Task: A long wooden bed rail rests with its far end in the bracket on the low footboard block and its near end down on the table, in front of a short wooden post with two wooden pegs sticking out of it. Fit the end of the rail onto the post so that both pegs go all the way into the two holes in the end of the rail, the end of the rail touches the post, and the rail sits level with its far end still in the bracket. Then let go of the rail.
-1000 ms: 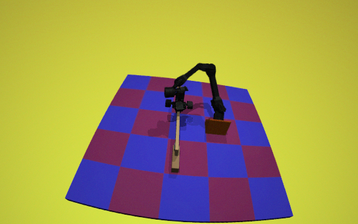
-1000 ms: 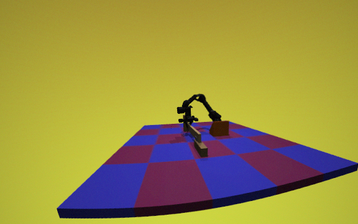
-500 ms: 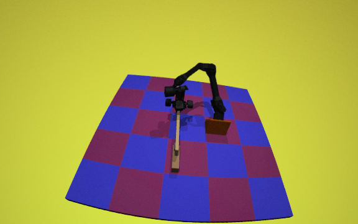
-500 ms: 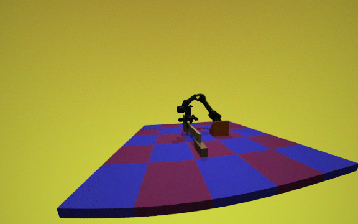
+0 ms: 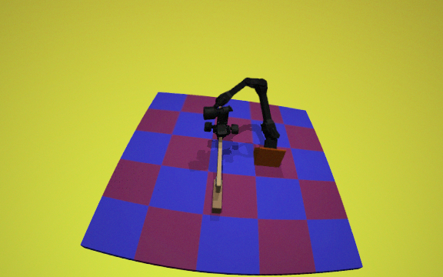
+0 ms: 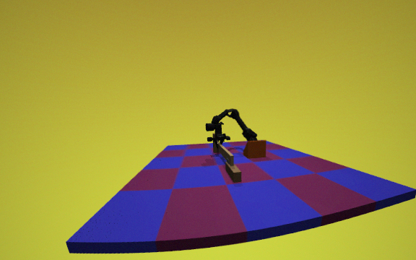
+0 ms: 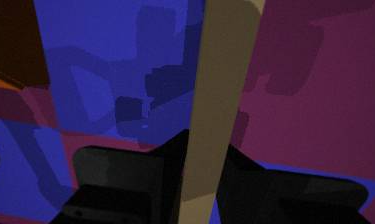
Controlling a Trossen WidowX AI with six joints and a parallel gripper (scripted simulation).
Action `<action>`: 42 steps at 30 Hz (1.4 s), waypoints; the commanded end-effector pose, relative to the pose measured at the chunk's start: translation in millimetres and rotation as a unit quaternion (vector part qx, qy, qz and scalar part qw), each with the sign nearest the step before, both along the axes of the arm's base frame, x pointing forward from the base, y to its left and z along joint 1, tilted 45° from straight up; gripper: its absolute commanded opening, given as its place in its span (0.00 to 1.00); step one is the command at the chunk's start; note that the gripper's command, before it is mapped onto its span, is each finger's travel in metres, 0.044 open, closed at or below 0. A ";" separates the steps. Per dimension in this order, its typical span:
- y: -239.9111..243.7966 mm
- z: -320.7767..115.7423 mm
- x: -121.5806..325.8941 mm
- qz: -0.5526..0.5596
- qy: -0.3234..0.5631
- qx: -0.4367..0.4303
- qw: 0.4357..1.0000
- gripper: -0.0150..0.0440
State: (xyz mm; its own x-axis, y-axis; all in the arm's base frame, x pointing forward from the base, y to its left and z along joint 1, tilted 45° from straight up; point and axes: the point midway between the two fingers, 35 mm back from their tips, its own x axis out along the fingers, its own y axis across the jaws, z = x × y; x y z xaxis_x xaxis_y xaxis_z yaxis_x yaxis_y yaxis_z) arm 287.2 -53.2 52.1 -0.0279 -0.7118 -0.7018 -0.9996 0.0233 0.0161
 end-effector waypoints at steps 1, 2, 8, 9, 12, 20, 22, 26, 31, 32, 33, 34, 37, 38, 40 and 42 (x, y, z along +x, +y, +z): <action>1.7 -0.6 0.6 0.003 -0.003 0.002 1.000 0.25; 1.8 -0.4 0.5 0.003 -0.003 0.002 1.000 0.25; 3.1 0.8 -0.1 0.003 -0.003 0.002 1.000 0.25; 3.3 1.0 -0.2 0.003 -0.003 0.002 1.000 0.25; 3.6 1.3 -0.5 0.003 -0.003 0.002 1.000 0.25; 3.0 0.7 -1.1 0.003 -0.003 0.002 1.000 0.25; 2.6 0.3 -1.2 0.003 -0.003 0.002 1.000 0.25; 2.0 -0.3 -1.4 0.003 -0.003 0.002 1.000 0.25; 1.7 -0.6 -1.5 0.003 -0.003 0.002 1.000 0.25; 1.6 -0.6 -1.5 0.003 -0.003 0.002 1.000 0.25; 1.5 -0.5 -1.5 0.003 -0.003 0.002 1.000 0.25; 1.4 -0.4 -1.5 0.003 -0.003 0.002 1.000 0.25; 0.9 0.1 -1.6 0.003 -0.003 0.002 1.000 0.25; 0.7 0.3 -1.6 0.003 -0.003 0.002 1.000 0.25; 0.2 0.8 -1.6 0.003 -0.003 0.002 1.000 0.25; -0.1 1.4 -1.7 0.003 -0.003 0.002 1.000 0.25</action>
State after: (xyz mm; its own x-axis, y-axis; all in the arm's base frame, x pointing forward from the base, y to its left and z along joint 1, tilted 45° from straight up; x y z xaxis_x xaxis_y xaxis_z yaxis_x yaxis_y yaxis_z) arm 285.1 -53.8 52.0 -0.0253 -0.7105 -0.7033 -0.9996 0.0247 0.0110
